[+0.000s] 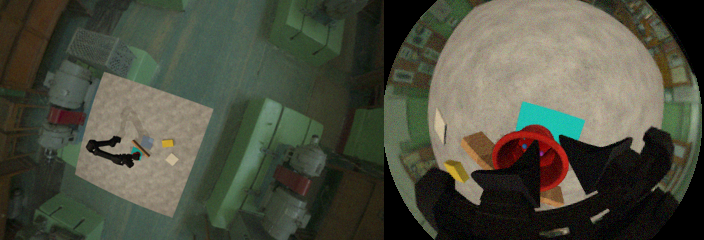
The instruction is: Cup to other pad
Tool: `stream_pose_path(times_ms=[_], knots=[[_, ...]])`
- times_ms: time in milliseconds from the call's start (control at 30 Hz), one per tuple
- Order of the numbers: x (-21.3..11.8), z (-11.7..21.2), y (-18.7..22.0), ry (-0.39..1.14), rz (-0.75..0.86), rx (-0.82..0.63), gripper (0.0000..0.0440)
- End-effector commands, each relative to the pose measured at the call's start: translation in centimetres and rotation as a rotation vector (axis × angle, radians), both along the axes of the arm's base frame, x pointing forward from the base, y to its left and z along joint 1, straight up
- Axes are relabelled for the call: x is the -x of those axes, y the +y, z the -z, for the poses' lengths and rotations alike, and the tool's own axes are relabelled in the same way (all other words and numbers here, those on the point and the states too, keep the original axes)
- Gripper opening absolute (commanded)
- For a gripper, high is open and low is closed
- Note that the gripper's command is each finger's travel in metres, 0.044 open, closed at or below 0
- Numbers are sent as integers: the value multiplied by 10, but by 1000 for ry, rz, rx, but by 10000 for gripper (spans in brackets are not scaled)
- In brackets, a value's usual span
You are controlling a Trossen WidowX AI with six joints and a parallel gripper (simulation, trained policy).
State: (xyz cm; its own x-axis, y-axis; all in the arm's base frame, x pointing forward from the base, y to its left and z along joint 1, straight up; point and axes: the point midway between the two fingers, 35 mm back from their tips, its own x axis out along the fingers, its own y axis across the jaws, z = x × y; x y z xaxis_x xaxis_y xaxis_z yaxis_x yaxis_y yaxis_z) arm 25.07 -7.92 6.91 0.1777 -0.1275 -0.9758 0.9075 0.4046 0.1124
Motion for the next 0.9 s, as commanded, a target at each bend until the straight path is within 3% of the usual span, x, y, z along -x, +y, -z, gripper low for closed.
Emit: stream_pose_path(times_ms=[0,867], knots=[[0,-4,1,-35,0,-6,165],[12,-50,-4,-221,5,10,304]])
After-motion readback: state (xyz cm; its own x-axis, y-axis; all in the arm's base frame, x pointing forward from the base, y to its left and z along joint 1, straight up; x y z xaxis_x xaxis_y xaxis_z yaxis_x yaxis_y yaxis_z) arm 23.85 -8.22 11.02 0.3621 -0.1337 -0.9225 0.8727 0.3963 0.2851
